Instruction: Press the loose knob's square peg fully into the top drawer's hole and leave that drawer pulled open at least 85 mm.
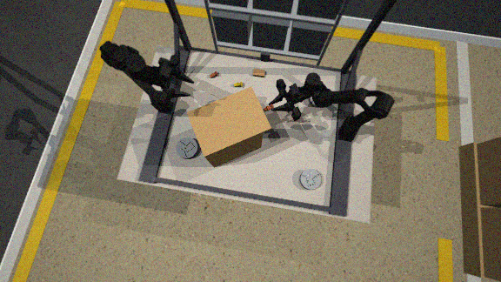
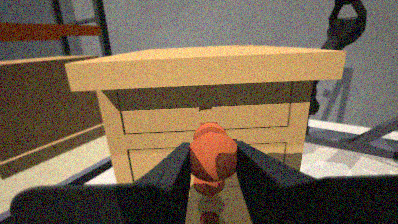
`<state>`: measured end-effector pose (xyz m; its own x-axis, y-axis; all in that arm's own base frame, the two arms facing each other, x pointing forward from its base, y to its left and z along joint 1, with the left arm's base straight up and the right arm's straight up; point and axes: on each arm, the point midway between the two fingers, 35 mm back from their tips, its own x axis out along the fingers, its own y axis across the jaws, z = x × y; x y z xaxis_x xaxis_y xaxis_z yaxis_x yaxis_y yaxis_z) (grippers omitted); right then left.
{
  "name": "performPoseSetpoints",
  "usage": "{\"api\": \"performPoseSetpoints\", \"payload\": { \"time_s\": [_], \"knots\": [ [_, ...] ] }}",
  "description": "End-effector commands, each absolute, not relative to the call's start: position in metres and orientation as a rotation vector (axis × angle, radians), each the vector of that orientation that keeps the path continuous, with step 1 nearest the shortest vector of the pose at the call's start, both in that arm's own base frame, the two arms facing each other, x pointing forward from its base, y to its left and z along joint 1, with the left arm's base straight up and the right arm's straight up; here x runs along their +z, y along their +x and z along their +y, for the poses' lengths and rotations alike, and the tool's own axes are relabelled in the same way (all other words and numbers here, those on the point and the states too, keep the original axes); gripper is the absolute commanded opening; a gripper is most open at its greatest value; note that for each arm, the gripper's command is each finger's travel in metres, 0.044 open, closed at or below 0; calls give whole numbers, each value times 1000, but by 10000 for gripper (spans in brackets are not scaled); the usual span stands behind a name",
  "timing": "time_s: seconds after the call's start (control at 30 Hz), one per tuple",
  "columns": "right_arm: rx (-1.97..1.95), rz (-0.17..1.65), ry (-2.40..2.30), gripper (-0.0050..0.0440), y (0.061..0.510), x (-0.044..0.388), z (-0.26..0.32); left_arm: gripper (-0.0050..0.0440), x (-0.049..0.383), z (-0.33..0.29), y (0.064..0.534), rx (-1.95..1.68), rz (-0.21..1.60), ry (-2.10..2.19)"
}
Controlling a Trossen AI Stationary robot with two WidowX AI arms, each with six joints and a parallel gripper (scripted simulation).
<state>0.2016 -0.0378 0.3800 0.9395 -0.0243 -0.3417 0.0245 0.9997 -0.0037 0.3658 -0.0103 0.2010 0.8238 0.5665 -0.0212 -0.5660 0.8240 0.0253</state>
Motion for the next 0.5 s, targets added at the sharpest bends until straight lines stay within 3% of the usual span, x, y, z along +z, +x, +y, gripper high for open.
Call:
{"api": "performPoseSetpoints", "payload": {
  "time_s": [0.0,0.47],
  "knots": [
    [-23,339,-1,240,202,384,-37,82,214,-3,381,604,-3,-3],
    [-23,339,-1,240,202,384,-37,82,214,11,401,604,-4,-2]
  ]
}}
